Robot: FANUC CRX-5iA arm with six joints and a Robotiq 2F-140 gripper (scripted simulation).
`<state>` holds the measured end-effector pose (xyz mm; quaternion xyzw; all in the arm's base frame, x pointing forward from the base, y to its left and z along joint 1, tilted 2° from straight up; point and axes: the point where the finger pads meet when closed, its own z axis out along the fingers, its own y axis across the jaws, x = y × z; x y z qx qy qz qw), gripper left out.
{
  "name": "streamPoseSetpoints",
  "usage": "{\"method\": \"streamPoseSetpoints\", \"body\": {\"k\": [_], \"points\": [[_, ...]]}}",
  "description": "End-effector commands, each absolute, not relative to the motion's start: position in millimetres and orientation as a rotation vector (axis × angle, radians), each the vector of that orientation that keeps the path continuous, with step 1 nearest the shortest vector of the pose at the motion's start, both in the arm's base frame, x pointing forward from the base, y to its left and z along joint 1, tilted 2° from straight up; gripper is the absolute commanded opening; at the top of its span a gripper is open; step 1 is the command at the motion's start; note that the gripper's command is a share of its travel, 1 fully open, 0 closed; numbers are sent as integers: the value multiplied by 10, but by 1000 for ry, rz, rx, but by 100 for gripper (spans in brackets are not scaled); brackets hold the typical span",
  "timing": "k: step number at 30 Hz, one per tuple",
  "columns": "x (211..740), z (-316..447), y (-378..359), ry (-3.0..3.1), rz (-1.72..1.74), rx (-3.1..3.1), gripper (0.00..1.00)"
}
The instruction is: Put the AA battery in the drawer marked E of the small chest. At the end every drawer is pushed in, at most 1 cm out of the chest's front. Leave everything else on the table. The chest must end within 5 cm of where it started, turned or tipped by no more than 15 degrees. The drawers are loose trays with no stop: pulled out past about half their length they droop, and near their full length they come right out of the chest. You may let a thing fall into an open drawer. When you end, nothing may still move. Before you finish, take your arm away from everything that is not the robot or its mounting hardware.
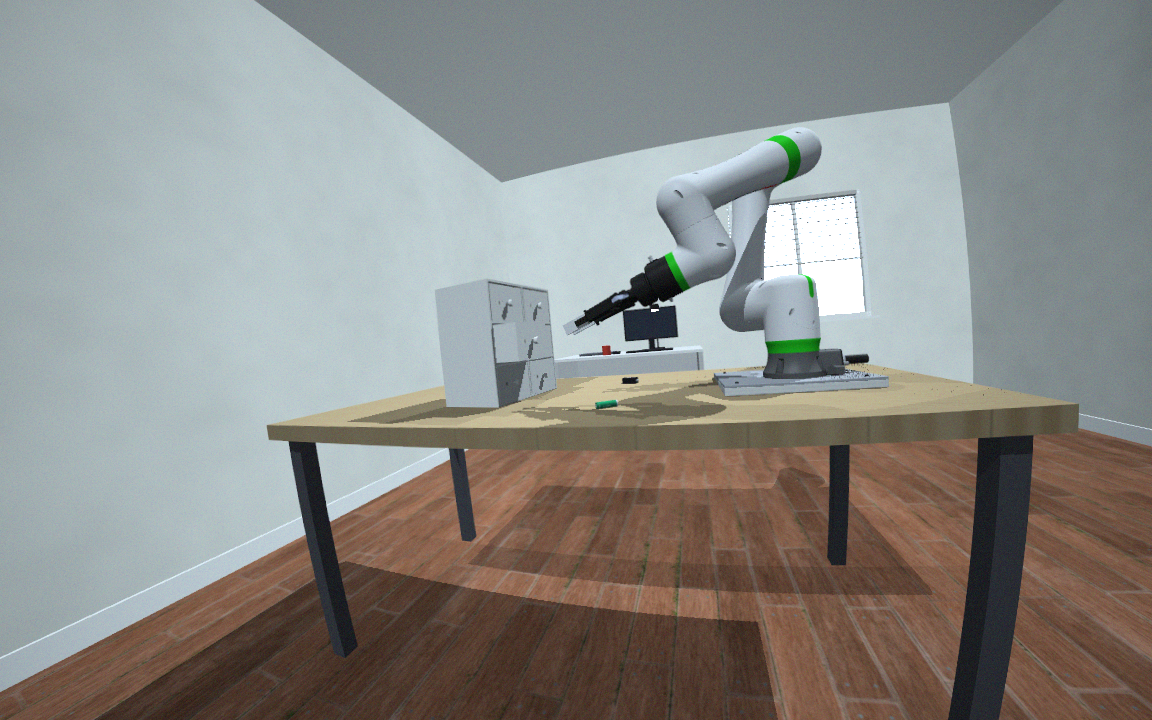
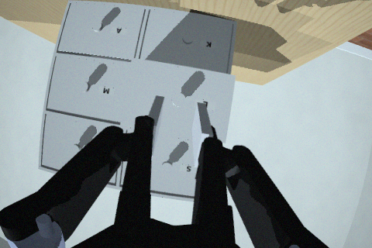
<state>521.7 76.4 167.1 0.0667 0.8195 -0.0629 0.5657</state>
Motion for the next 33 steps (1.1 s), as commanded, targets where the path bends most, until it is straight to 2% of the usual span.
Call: {"method": "streamPoseSetpoints", "body": {"k": [1, 33], "points": [[5209, 1676, 764, 1937, -148, 158, 20], [4932, 1969, 828, 2278, -126, 192, 20]]}}
